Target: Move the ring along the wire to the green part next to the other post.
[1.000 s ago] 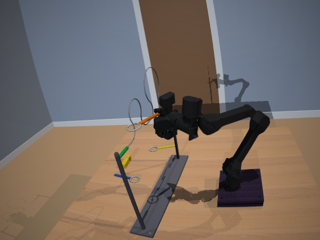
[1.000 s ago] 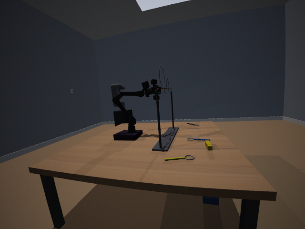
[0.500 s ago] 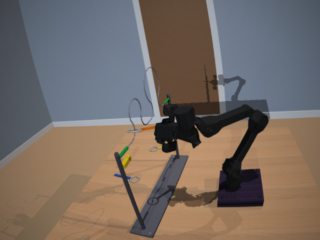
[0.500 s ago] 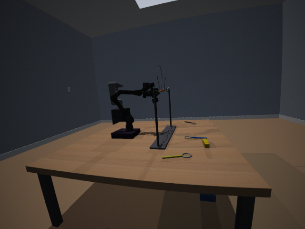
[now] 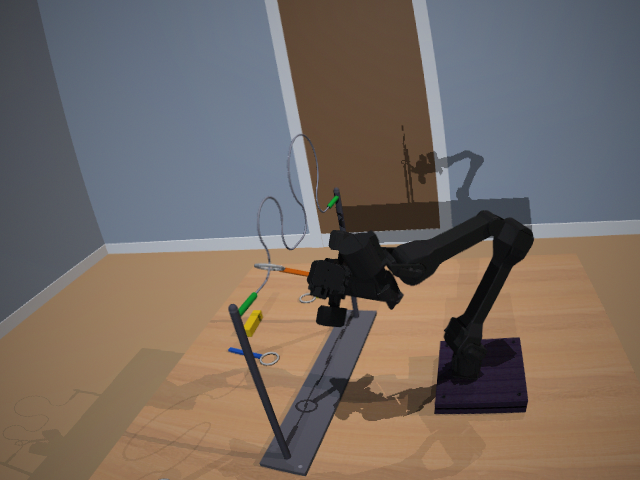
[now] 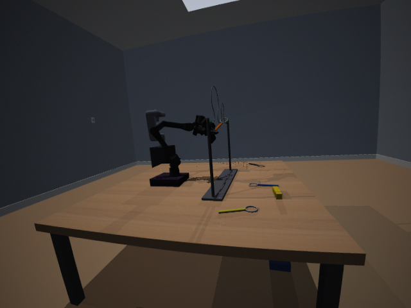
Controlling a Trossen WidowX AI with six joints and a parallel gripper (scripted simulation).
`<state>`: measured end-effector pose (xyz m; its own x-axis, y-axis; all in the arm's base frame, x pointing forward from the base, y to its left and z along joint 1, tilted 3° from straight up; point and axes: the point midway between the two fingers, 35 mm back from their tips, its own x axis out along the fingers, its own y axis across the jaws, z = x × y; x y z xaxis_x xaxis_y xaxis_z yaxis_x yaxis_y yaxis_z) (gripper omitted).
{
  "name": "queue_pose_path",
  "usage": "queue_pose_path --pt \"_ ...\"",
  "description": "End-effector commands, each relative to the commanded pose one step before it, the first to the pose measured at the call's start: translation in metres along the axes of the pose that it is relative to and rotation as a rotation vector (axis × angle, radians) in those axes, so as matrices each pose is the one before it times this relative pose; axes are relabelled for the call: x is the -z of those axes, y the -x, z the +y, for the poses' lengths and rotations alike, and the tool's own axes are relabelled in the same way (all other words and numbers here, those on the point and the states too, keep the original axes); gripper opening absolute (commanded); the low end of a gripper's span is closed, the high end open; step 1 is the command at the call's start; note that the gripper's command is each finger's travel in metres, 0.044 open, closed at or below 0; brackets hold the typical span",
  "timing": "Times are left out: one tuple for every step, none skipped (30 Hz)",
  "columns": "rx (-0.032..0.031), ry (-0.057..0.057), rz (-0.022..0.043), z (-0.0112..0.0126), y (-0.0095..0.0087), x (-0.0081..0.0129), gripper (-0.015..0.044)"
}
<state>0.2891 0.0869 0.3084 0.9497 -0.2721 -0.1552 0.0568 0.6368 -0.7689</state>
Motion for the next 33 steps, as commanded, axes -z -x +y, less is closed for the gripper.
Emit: queue_pose_path --pt "-0.04958 -0.0962 0.00918 0.01832 0.00169 -0.00037 -0.015" --pt "-0.01026 -0.0224 0.00292 0.00392 0.00052 -0.00005 -0.015" --pt "-0.0104 -0.0227 0.00297 0.00398 0.00053 -0.00004 -0.015" --pt "-0.0104 -0.0227 0.00298 0.00399 0.00052 -0.00002 -0.015" --pt "-0.01033 -0.0226 0.00297 0.00396 0.00052 -0.00002 -0.015" --pt "-0.01023 -0.0224 0.00294 0.00393 0.00052 -0.00004 -0.015" --pt "-0.01017 -0.0223 0.00292 0.00391 0.00052 -0.00004 -0.015" --pt "-0.01013 -0.0222 0.00291 0.0039 0.00052 -0.00004 -0.015" --pt "-0.01012 -0.0222 0.0029 0.00389 0.00052 -0.00003 -0.015" --pt "-0.01007 -0.0221 0.00288 0.00388 0.00051 -0.00002 -0.015" --pt "-0.00994 -0.0218 0.00285 0.00384 0.00052 -0.00004 -0.015" --pt "-0.00983 -0.0216 0.00281 0.0038 0.00052 -0.00005 -0.015" --pt "-0.00977 -0.0214 0.00279 0.00378 0.00051 -0.00004 -0.015" --pt "-0.00975 -0.0214 0.00278 0.00378 0.00051 -0.00003 -0.015" --pt "-0.00967 -0.0212 0.00276 0.00376 0.0005 -0.00003 -0.015" --pt "-0.00944 -0.0207 0.0027 0.00369 0.0005 -0.00004 -0.015" --pt "-0.00923 -0.0202 0.00264 0.00362 0.0005 -0.00005 -0.015" --pt "-0.00911 -0.0199 0.0026 0.00358 0.00049 -0.00004 -0.015" --pt "-0.00906 -0.0198 0.00258 0.00357 0.00048 -0.00004 -0.015" --pt "-0.00894 -0.0196 0.00255 0.00354 0.00048 -0.00003 -0.015" --pt "-0.0086 -0.0188 0.00246 0.00344 0.00048 -0.00005 -0.015" --pt "-0.00827 -0.0181 0.00236 0.00333 0.00046 -0.00006 -0.015" --pt "-0.00807 -0.0176 0.0023 0.00327 0.00045 -0.00005 -0.015" --pt "-0.00794 -0.0174 0.00225 0.00323 0.00045 -0.00005 -0.015" --pt "-0.00774 -0.0169 0.00219 0.00317 0.00044 -0.00005 -0.015" --pt "-0.01021 -0.0224 0.00295 0.00427 0.00061 -0.00009 -0.015" --pt "-0.00923 -0.0202 0.00271 0.00393 0.00057 -0.00008 -0.015" --pt "-0.00765 -0.0167 0.00223 0.00329 0.00047 -0.00007 -0.015" --pt "-0.00681 -0.0149 0.00196 0.00295 0.00042 -0.00006 -0.015" --pt "-0.00629 -0.0137 0.00178 0.00277 0.0004 -0.00007 -0.015" --pt "-0.0056 -0.0122 0.00158 0.00256 0.00038 -0.00009 -0.015" --pt "-0.00516 -0.0113 0.00144 0.00242 0.00037 -0.0001 -0.015" --pt "-0.00498 -0.0109 0.00138 0.00236 0.00036 -0.0001 -0.015"
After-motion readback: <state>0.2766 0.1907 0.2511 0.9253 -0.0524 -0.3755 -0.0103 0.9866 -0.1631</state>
